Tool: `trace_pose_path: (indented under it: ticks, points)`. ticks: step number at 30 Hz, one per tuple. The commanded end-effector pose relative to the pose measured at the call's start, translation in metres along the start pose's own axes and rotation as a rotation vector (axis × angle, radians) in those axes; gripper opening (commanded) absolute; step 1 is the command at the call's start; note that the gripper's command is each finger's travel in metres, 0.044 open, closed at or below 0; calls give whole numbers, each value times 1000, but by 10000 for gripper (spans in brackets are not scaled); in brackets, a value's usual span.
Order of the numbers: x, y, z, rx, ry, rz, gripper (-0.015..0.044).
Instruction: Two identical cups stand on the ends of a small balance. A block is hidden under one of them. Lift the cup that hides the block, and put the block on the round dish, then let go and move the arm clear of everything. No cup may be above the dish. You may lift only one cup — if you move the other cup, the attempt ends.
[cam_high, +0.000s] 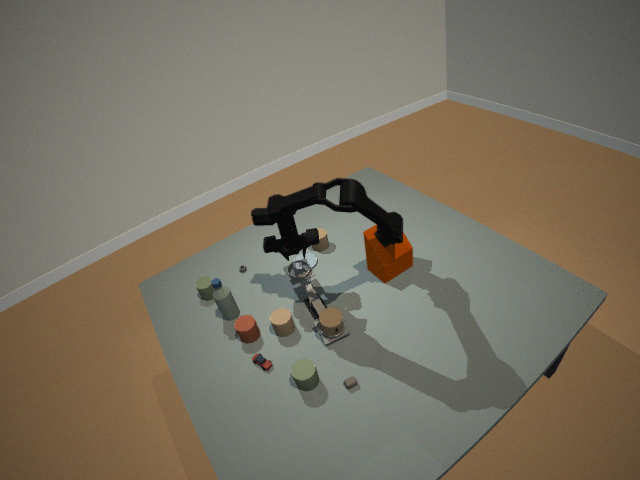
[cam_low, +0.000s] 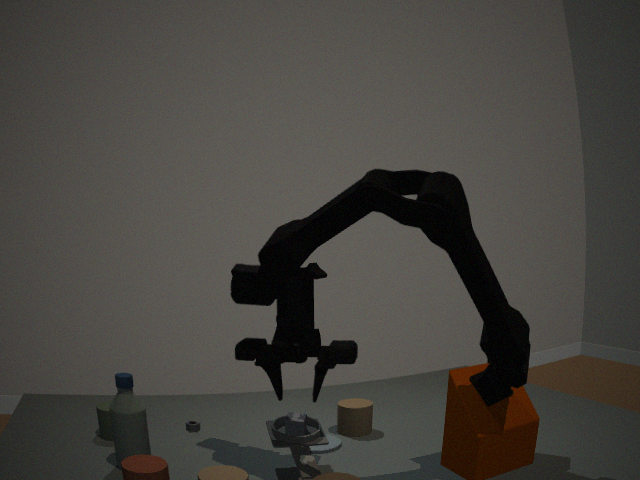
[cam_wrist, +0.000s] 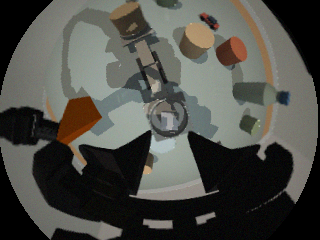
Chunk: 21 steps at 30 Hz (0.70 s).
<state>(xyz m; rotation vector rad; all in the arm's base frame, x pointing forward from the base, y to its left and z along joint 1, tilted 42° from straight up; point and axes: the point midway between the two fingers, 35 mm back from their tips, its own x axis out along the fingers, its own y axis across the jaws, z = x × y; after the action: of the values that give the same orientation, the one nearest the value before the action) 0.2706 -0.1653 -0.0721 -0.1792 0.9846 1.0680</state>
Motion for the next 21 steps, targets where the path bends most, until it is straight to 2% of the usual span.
trace_pose_path:
  ticks: [1,4,21]
  points:
    - [-3,-2,5,15,-9,-11,260]
    - [9,-2,5,14,-9,-11,260]
    - [31,-3,5,14,-10,-11,260]
